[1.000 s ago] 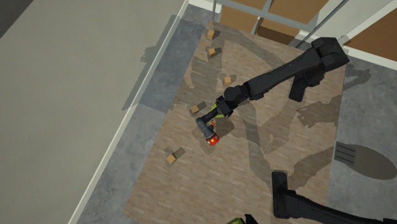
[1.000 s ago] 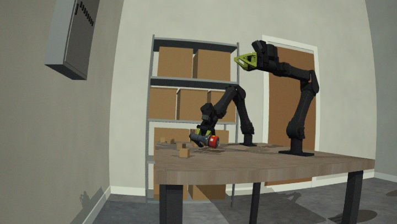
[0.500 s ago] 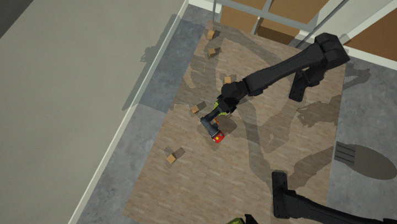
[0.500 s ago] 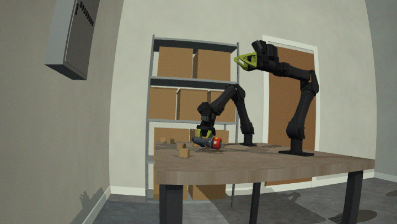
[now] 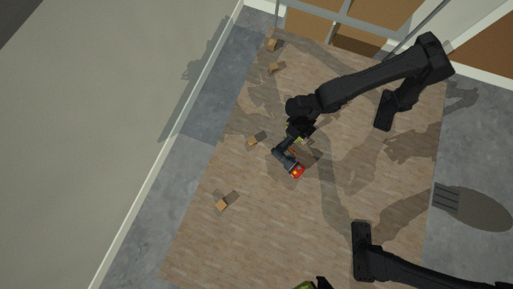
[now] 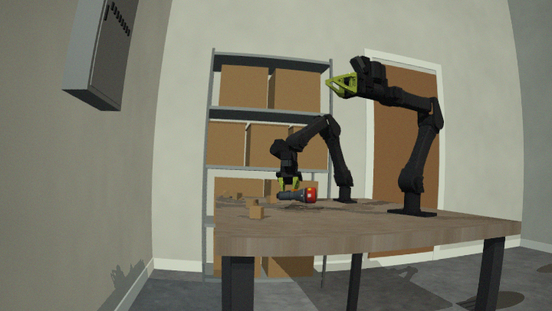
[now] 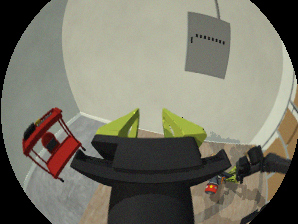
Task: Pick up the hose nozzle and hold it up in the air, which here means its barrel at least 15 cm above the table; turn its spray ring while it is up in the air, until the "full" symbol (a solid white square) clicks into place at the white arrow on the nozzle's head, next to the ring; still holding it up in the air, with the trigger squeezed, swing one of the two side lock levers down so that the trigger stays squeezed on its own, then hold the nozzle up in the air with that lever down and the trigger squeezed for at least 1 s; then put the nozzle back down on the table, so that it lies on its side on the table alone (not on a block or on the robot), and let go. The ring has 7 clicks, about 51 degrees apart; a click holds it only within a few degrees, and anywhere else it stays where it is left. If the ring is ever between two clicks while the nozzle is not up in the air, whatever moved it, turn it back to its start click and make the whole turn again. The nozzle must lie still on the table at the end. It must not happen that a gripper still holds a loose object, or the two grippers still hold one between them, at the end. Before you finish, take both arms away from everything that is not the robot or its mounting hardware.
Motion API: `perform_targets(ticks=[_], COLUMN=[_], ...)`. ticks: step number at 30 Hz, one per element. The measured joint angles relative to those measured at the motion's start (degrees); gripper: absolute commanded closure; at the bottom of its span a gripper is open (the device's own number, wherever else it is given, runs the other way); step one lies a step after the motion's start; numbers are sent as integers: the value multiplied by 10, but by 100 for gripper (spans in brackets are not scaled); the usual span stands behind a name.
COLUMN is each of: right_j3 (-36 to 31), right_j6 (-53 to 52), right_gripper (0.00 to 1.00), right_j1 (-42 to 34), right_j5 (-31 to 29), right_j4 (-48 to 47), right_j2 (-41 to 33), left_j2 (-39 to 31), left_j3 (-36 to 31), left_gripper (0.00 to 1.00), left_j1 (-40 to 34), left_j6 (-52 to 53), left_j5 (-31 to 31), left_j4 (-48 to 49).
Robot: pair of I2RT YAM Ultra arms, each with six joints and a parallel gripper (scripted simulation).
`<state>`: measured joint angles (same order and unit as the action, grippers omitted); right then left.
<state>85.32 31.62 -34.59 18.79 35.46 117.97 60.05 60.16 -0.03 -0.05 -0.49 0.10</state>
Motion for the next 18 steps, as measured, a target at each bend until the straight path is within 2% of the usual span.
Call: perform_targets(ticks=[5,18], right_j3=[33,46], right_j6=[24,32], right_gripper=[65,65], right_j1=[14,14], right_j5=[21,24], right_j4=[81,90], right_j2=[-2,-1], left_j2=[0,0], left_j3=[0,0], left_gripper=[63,63], left_j1=[0,0], left_j6=[0,0], left_j5=[0,0], left_j4=[0,0])
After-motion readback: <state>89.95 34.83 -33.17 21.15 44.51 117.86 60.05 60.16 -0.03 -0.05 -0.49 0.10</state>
